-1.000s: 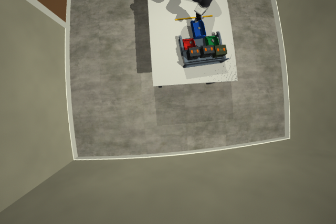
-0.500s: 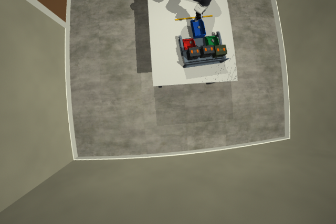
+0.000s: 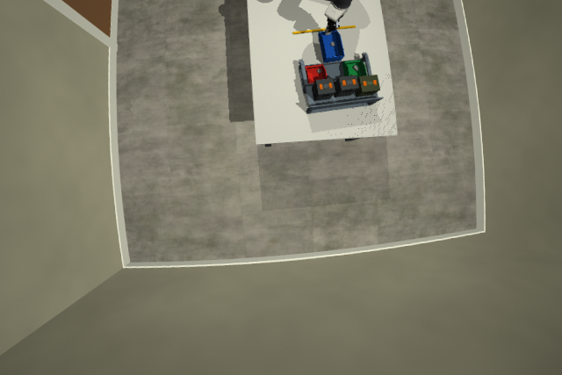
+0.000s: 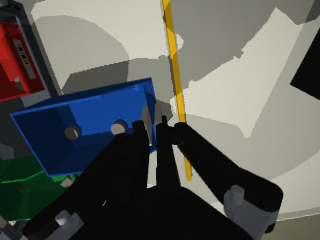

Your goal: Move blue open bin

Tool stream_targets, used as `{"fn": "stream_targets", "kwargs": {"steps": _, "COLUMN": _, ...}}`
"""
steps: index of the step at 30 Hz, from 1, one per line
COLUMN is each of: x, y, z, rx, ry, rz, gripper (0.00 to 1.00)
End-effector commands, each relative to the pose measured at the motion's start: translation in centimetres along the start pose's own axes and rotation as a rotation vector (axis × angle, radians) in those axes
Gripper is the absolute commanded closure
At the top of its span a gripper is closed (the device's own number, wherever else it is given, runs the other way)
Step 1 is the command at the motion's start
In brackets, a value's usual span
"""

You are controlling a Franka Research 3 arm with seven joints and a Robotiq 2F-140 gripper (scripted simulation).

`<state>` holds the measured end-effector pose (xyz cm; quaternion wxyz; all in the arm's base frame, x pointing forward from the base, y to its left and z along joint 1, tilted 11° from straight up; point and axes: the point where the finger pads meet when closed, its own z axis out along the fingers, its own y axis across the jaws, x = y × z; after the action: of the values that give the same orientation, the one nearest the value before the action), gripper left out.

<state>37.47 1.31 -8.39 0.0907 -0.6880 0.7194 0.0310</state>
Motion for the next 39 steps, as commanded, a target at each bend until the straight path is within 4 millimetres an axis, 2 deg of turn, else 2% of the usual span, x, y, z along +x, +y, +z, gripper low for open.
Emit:
{"fn": "stream_targets", "kwargs": {"steps": 1, "x": 0.1, "y": 0.0, "z": -0.1, "rx": 0.005, "ry": -0.001, "rz": 0.015, "gripper": 1.0}}
{"fn": "stream_targets", "kwargs": {"steps": 6, "x": -0.1, "y": 1.5, "z": -0.2, "rx": 0.005, "ry": -0.001, "rz": 0.015, "gripper": 1.0}}
{"fn": "stream_targets", "kwargs": {"steps": 18, "x": -0.1, "y": 1.5, "z": -0.2, "rx": 0.005, "ry": -0.001, "rz": 0.015, "gripper": 1.0}}
{"fn": "stream_targets", "kwargs": {"steps": 23, "x": -0.2, "y": 1.5, "z": 0.6, "rx": 0.005, "ry": -0.001, "rz": 0.015, "gripper": 1.0}}
{"fn": "stream_targets", "kwargs": {"steps": 35, "x": -0.2, "y": 1.5, "z": 0.6, "rx": 0.005, "ry": -0.001, "rz": 0.015, "gripper": 1.0}}
{"fn": "stream_targets", "kwargs": {"steps": 39, "x": -0.2, "y": 1.5, "z": 1.2, "rx": 0.004, "ry": -0.001, "rz": 0.011, "gripper": 1.0}}
